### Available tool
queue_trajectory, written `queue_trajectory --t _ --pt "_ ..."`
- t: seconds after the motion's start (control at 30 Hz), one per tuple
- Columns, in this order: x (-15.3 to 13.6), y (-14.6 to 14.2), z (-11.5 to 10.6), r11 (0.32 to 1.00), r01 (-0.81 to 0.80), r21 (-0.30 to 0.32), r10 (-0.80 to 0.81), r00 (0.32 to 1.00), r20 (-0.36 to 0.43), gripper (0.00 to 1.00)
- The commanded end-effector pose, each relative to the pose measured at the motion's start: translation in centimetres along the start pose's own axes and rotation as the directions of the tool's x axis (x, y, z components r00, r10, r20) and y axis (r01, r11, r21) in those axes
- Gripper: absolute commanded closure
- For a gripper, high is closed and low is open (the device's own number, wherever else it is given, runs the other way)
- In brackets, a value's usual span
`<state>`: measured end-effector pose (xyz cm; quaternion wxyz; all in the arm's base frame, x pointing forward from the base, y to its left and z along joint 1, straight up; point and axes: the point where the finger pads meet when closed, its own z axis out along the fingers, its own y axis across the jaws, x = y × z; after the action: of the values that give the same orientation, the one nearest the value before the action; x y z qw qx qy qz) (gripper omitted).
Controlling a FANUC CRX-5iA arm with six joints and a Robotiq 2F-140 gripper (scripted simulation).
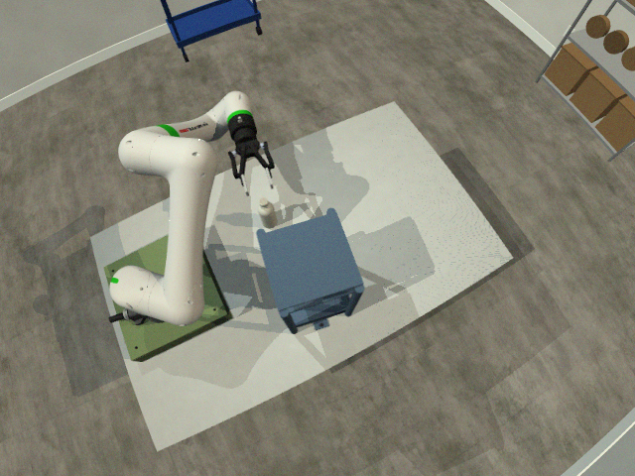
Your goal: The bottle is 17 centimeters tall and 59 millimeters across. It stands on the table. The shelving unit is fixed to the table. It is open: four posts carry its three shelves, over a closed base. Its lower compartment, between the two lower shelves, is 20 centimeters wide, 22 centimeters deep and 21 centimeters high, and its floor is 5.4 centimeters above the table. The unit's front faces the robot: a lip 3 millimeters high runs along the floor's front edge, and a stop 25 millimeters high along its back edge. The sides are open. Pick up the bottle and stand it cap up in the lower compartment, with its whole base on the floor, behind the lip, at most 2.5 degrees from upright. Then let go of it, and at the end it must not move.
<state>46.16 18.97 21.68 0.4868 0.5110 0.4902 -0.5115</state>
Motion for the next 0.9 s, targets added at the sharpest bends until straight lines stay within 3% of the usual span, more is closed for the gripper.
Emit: queue_trajectory --t 0.0,0.87 --pt "0.0 0.0 0.0 1.0 0.0 0.0 0.0 1.0 0.0 0.52" --pt "2.5 0.0 0.0 1.0 0.0 0.0 0.0 1.0 0.0 0.52"
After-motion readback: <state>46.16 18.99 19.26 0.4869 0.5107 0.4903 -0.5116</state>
